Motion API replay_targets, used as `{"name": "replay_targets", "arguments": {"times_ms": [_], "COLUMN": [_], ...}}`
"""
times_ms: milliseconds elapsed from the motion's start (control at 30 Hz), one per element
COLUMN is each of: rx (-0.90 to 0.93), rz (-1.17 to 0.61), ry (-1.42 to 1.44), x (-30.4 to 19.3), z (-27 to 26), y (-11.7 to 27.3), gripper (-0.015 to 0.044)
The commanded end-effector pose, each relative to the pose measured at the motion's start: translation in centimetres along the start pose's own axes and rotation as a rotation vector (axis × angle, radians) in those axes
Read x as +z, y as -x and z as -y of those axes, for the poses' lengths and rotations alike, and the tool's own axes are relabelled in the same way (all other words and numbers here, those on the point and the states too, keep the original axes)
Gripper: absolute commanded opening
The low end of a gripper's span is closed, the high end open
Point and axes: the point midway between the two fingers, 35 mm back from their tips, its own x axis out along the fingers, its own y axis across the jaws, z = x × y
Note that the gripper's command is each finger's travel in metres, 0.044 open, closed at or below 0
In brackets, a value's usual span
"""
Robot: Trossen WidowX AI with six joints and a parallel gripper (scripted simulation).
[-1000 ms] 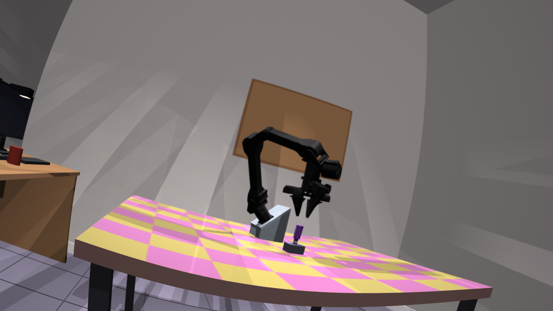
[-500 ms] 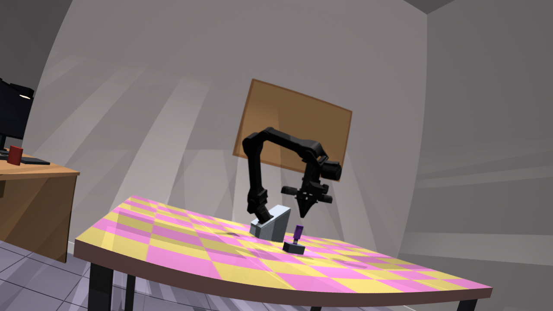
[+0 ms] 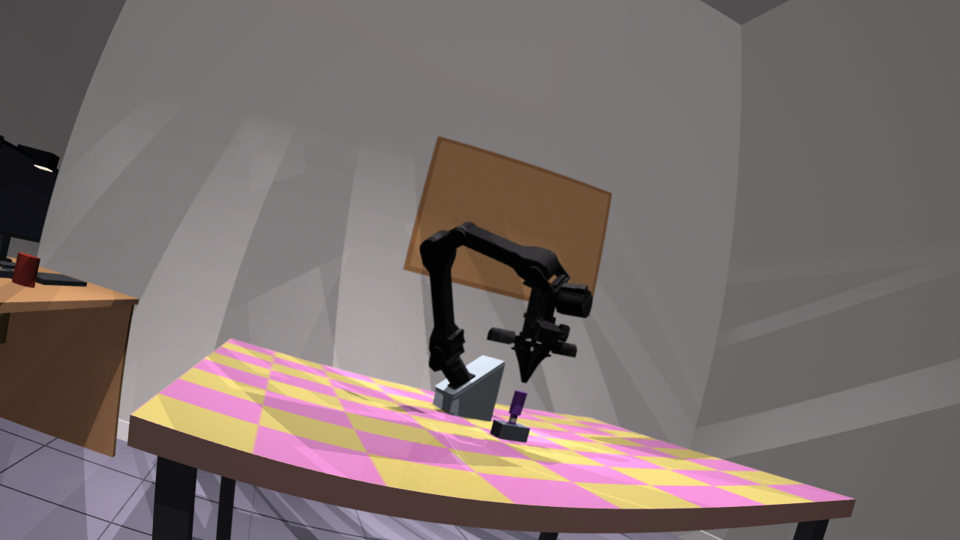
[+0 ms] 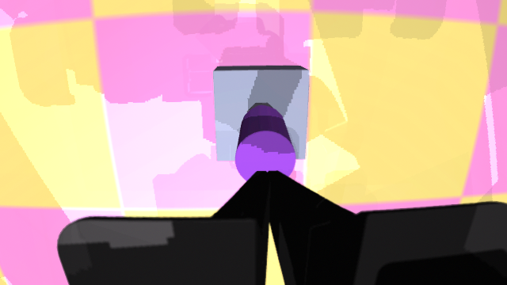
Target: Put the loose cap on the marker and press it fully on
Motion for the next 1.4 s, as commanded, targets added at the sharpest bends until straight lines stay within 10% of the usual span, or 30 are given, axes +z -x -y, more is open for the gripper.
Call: {"name": "replay_targets", "arguments": {"times_ms": [0, 900, 1367], "rx": [-0.005, 0.003, 0.005], "rz": [0.001, 0.009, 0.004], "ry": [0.005, -0.001, 0.001], "x": [0.0, 0.1, 0.0], "z": [0.1, -0.1, -0.2], "y": [-0.7, -2.6, 6.3], "gripper": [0.0000, 0.0000, 0.0000]}}
